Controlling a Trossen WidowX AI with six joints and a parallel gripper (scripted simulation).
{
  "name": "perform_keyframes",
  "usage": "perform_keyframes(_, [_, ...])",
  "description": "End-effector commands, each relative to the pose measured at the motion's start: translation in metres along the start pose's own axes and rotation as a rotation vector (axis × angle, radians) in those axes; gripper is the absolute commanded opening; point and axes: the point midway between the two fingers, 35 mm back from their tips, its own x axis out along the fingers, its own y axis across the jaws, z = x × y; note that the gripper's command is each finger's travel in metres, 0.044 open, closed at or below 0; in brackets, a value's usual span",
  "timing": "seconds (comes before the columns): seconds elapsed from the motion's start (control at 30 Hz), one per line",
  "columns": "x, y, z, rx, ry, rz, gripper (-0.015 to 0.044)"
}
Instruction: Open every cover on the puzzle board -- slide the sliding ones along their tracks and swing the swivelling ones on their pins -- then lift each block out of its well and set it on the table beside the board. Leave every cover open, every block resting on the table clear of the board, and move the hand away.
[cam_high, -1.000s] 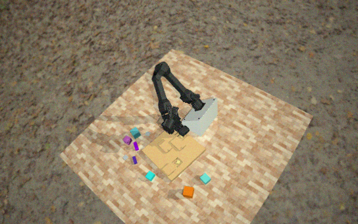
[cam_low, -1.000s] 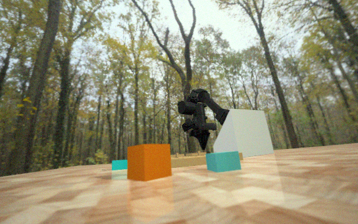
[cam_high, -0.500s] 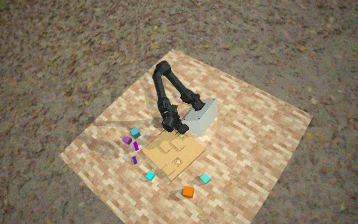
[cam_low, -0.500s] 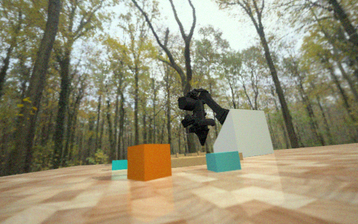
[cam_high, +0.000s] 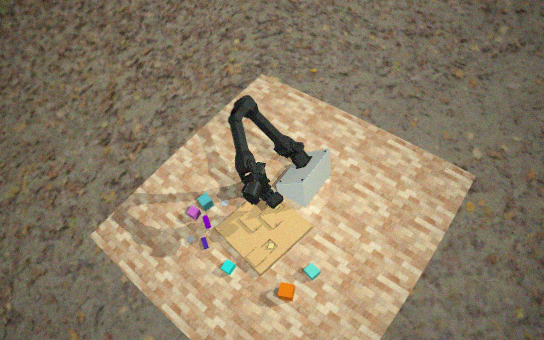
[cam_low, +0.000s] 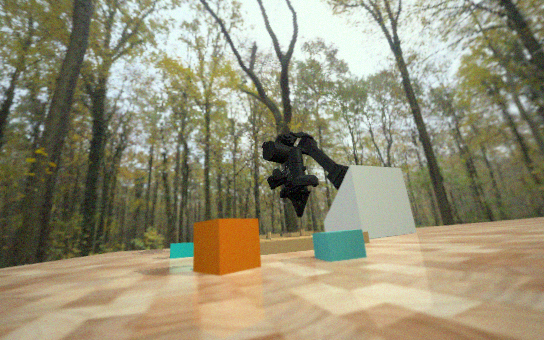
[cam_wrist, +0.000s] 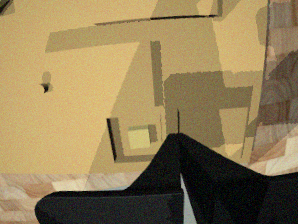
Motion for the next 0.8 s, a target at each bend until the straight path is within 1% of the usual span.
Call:
perform_keyframes(0.0, [-0.004,0.008,0.022,-0.002,-0.002,0.005,0.0000])
perform_keyframes(0.3, [-0.009,0.025,0.066,0.005,-0.004,0.003,0.0000])
perform_keyframes(0.77, [-0.009,0.025,0.067,0.006,-0.004,0.003,0.0000])
